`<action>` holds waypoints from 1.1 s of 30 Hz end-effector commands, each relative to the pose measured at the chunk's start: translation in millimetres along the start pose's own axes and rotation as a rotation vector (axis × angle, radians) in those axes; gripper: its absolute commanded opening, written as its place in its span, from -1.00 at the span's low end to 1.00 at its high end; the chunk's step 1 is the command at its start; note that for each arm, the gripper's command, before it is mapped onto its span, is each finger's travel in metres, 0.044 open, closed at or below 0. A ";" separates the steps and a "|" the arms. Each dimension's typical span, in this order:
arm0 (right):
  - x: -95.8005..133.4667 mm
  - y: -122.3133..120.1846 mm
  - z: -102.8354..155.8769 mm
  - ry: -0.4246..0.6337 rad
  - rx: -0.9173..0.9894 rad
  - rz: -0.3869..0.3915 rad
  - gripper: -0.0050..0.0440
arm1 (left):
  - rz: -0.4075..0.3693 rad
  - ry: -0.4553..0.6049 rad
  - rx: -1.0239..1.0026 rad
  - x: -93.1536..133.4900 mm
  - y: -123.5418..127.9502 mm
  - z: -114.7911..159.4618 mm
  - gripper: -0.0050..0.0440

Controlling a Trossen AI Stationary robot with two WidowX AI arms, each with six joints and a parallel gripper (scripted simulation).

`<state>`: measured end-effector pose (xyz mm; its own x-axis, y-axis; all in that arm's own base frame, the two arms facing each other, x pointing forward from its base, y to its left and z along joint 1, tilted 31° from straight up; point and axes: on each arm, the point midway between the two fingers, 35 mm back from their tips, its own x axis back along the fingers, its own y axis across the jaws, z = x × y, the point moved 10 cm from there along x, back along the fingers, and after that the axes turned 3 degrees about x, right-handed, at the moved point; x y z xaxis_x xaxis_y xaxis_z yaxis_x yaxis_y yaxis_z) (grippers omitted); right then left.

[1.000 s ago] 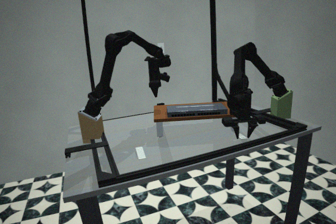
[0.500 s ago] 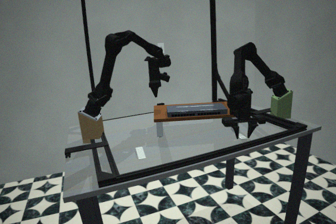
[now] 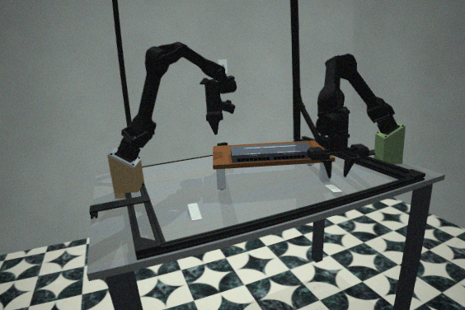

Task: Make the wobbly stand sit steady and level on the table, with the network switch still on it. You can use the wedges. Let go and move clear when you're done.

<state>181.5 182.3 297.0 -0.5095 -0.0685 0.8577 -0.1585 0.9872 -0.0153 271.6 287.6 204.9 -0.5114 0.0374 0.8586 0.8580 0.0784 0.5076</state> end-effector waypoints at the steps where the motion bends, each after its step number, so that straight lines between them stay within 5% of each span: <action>1: 0.0 0.0 0.0 0.000 0.000 0.000 -0.80 | 0.004 -0.012 -0.003 4.9 0.1 -1.2 0.18; 10: 0.0 0.0 0.0 0.000 0.000 0.000 -0.80 | 0.004 -0.012 -0.003 4.9 0.1 -1.2 0.18; 11: -49.1 0.9 -2.3 0.005 -0.004 0.019 -0.80 | 0.007 -0.008 0.000 3.9 -0.2 -0.9 0.18; 33: -49.1 0.9 -2.4 0.005 -0.004 0.019 -0.80 | 0.007 -0.008 0.000 4.0 -0.1 -1.0 0.18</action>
<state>208.0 186.5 257.5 -0.5121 -0.0493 0.8575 -0.1393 0.9899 -0.0262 269.5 286.8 208.4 -0.5058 0.0460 0.8614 0.8615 0.0778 0.5017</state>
